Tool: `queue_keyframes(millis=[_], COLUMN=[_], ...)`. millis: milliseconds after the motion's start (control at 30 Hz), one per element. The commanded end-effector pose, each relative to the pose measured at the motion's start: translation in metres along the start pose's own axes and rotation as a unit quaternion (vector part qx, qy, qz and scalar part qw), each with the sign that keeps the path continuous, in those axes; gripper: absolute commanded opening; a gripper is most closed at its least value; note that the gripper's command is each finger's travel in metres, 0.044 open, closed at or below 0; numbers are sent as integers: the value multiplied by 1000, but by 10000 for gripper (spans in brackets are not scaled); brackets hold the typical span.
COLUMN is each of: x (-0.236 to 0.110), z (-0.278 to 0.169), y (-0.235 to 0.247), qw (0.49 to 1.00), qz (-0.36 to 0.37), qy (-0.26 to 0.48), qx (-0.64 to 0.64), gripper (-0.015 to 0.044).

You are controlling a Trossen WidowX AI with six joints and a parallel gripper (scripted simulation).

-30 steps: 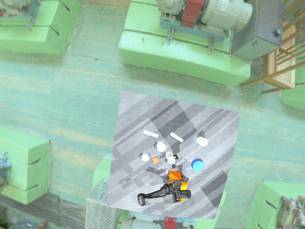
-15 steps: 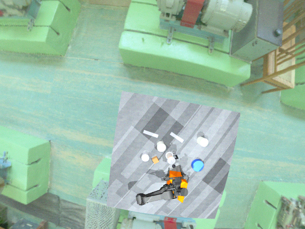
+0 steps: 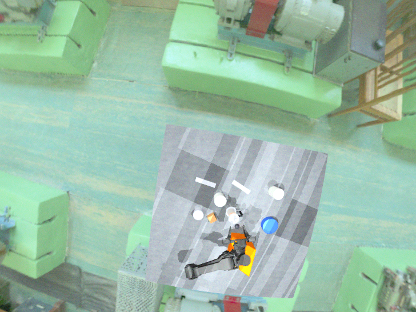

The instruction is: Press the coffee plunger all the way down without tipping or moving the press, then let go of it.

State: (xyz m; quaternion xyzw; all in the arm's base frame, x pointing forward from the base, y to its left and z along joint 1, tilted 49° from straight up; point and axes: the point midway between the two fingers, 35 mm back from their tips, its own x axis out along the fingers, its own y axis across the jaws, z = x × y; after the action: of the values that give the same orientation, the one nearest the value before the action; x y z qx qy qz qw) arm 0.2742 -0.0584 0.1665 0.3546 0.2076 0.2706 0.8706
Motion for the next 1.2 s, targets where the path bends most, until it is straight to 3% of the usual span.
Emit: queue_keyframes(millis=[0,233,1167], x=[0,0,17], z=[0,0,-21], y=[0,0,-10], qw=[1000,1000,1000], qz=[-2,-2,-8], qy=[0,0,10], qx=[1,1,-1], gripper=[282,118,116])
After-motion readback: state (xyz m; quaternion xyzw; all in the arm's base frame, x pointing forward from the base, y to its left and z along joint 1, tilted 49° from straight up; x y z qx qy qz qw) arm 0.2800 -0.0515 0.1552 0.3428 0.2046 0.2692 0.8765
